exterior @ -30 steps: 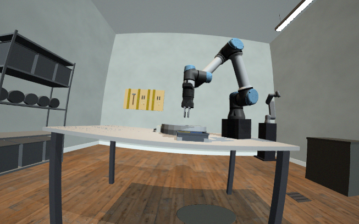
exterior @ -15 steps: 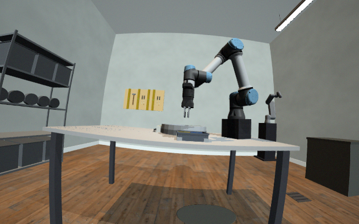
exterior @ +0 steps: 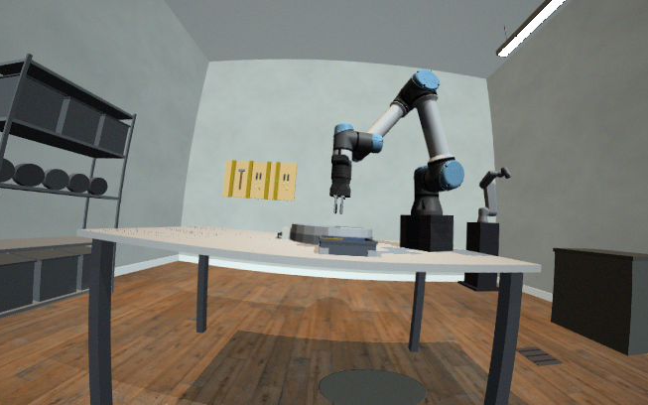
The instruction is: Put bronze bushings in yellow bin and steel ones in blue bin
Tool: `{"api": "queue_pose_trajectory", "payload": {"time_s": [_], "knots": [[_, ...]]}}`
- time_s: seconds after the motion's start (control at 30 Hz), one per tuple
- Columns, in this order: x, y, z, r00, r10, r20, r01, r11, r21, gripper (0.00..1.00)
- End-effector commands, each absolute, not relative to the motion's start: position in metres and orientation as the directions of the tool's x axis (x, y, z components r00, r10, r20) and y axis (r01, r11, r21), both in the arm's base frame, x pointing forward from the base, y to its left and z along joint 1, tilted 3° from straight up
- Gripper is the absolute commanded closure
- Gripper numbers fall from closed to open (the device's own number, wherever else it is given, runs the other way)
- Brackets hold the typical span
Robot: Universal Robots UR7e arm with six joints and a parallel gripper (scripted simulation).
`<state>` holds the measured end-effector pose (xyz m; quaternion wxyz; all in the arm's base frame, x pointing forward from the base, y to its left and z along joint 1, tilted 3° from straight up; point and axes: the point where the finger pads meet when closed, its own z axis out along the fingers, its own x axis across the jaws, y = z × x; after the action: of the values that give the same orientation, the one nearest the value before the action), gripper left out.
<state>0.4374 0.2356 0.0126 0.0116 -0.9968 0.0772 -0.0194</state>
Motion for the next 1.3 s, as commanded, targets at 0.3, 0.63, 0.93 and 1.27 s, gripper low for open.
{"api": "queue_pose_trajectory", "payload": {"time_s": [0.3, 0.63, 0.93, 1.27], "knots": [[0.428, 0.174, 0.011, 0.988, -0.147, 0.039, -0.146, -0.989, -0.029, 0.6], [0.419, 0.12, 0.008, 0.989, -0.142, 0.04, -0.141, -0.99, -0.029, 0.6], [0.41, 0.067, 0.006, 0.99, -0.136, 0.04, -0.135, -0.99, -0.028, 0.6], [0.401, 0.013, 0.003, 0.991, -0.131, 0.04, -0.13, -0.991, -0.028, 0.6]]}}
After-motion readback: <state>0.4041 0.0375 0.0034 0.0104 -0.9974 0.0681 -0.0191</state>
